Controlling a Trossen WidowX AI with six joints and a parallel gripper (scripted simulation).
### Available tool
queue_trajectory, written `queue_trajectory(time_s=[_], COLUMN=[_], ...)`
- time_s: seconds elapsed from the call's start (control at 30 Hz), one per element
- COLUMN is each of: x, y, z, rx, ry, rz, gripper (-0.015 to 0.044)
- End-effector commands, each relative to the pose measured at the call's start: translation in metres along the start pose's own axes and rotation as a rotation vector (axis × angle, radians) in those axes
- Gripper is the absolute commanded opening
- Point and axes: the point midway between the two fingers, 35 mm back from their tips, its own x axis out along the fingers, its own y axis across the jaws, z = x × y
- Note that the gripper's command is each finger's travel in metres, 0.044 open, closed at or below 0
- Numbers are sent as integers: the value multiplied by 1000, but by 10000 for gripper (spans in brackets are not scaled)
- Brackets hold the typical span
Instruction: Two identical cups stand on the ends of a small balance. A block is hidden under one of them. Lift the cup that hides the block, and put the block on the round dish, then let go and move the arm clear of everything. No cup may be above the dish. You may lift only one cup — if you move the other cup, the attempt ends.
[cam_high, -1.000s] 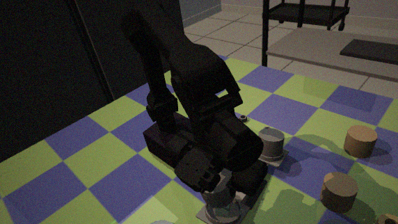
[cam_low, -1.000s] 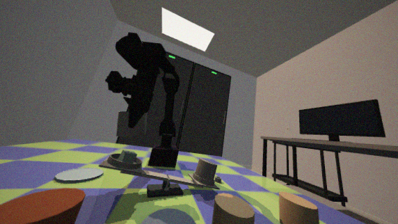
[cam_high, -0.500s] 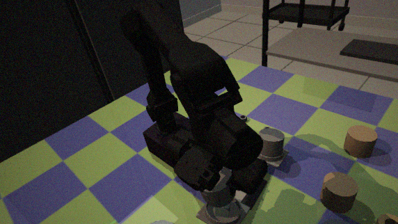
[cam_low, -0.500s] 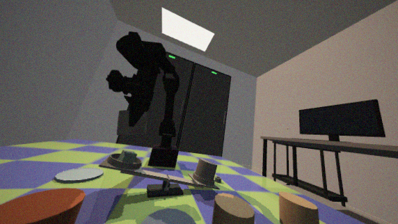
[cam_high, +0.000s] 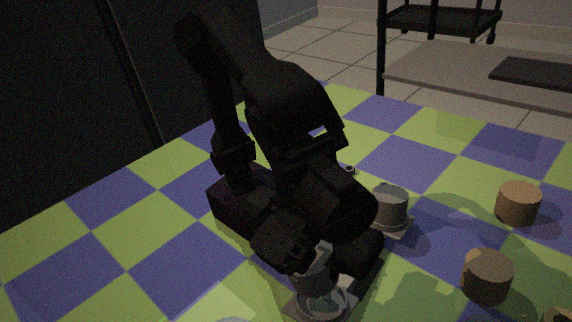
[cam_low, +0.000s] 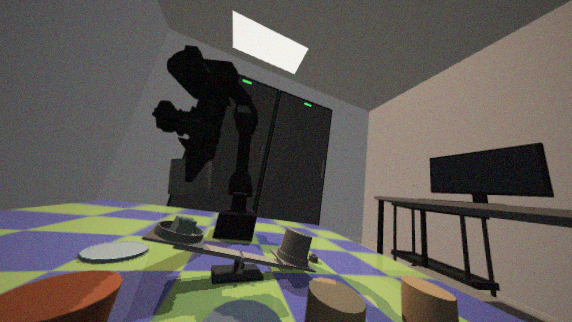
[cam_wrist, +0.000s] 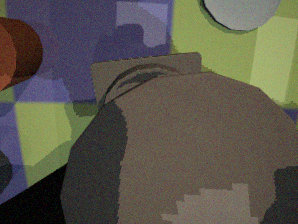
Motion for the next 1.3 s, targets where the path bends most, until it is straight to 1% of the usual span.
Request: queue_trajectory(time_s=[0.0,0.93,1.27], x=[0,1,20], y=[0,-1,-33], z=[0,1,41], rx=[0,0,1], ry=[0,0,0], rz=[-1,-1,-1], gripper=[0,0,0])
